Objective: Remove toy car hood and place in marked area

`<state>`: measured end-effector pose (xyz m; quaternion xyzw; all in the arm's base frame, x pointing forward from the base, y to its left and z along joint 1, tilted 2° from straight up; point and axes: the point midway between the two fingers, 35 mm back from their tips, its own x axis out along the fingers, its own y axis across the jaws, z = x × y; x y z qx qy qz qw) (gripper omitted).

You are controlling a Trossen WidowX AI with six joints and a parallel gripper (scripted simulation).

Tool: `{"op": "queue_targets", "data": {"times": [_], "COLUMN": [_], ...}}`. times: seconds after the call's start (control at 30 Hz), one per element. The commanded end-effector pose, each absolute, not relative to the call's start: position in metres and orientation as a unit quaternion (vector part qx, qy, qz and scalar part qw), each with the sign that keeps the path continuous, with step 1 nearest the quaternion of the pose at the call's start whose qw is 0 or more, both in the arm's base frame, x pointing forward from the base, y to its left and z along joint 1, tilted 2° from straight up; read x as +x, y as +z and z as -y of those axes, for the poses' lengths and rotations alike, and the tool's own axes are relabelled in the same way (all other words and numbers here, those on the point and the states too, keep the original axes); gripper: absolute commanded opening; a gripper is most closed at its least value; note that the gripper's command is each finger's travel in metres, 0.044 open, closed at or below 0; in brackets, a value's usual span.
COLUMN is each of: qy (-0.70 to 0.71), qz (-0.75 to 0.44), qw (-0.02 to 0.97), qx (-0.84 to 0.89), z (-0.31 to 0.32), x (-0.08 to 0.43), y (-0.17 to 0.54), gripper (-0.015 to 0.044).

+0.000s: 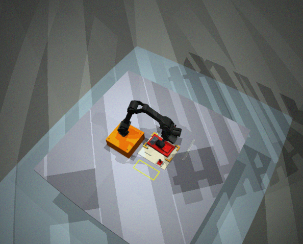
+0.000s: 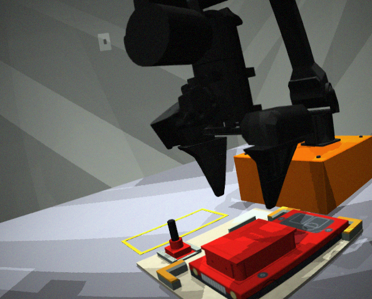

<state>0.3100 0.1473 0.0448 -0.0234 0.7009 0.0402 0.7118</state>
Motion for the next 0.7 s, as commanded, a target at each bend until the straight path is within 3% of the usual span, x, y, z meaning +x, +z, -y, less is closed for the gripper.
{"op": "queue_targets", "data": {"times": [0.0,0.67], "qy": [0.042,0.042], "qz": [-0.705,-0.705], "qw": [0.707,0.707], "qx": [-0.025,-0.025], "z": [-0.147,-0.148], "x": [0.308,0.309], "y": [0.037,0.018], "gripper": [0.0440,0.0440]}}
